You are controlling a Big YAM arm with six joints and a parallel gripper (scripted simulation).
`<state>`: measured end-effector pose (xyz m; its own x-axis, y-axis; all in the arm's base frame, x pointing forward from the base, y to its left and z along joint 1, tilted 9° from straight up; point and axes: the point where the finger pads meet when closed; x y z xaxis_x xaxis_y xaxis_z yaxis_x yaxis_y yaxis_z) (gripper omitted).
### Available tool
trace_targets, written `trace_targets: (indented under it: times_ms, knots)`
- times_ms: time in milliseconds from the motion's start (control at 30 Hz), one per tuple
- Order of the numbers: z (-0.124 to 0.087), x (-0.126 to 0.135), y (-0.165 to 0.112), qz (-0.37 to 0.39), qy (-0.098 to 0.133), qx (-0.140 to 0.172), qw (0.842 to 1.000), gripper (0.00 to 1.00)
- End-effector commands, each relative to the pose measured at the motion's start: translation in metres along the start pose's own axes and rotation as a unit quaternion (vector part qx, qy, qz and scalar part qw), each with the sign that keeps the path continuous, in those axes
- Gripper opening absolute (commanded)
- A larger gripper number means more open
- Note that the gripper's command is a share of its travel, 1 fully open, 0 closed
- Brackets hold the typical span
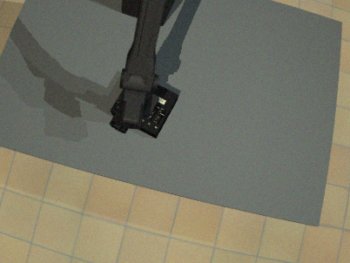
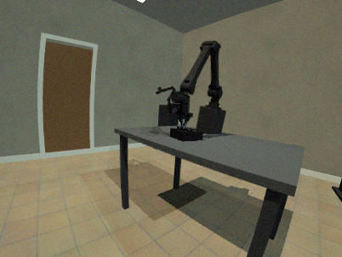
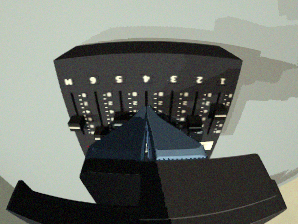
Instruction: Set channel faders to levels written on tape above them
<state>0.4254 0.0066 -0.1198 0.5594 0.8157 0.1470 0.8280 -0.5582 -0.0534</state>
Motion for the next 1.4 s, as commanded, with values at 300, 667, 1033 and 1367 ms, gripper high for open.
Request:
trace_targets:
  times_ms: [300, 667, 1033, 1367]
  knots:
    - [-0.002, 0.011, 0.014, -0.001, 0.009, -0.018, 1.000, 0.00]
    - [-0.001, 0.010, 0.013, -0.001, 0.008, -0.016, 1.000, 0.00]
    - [-0.001, 0.008, 0.006, -0.002, 0.007, -0.015, 1.000, 0.00]
    - [-0.009, 0.010, 0.004, -0.003, 0.011, -0.021, 1.000, 0.00]
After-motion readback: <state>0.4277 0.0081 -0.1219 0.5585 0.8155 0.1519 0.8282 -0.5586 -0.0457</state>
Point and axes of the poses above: the point where the finger pads meet when closed, its own z axis out along the fingers, its own x axis across the jaws, y = z × x, and after that the axes turned 11 degrees about z, right-handed
